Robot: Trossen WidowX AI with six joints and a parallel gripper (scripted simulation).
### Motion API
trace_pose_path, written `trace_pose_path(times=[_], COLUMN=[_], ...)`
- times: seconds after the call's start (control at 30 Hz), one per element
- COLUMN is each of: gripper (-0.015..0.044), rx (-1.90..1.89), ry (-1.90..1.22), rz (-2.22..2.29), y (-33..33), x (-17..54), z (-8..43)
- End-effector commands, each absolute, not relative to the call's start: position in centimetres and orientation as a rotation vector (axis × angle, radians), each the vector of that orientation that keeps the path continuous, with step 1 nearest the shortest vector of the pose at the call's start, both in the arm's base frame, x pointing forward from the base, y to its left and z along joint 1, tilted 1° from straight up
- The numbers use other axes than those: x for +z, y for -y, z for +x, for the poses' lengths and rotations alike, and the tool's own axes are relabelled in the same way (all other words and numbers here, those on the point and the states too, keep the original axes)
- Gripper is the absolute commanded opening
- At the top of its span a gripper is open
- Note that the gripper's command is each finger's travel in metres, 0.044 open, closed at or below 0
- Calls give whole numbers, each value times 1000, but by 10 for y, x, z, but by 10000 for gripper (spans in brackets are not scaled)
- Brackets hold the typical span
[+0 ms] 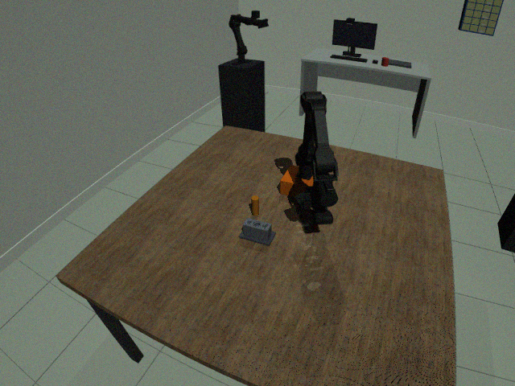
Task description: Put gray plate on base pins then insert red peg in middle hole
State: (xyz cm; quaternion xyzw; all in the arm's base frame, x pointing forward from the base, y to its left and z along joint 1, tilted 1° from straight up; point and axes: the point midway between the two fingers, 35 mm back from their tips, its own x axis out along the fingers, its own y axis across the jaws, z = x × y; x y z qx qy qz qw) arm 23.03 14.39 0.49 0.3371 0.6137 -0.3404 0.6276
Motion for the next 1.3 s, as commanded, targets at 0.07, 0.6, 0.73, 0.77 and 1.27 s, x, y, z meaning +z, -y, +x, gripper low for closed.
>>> trace_pose_path(times=[0.07, 0.6, 0.73, 0.77, 1.27], gripper=[0, 0, 0, 0, 0], rx=[-778, -777, -777, -777, -789], ry=[-1410, -1410, -1410, -1410, -1398], rz=[773, 773, 773, 773, 778], y=[-145, -149, -149, -149, -135], x=[9, 57, 70, 73, 78], z=[231, 236, 237, 237, 253])
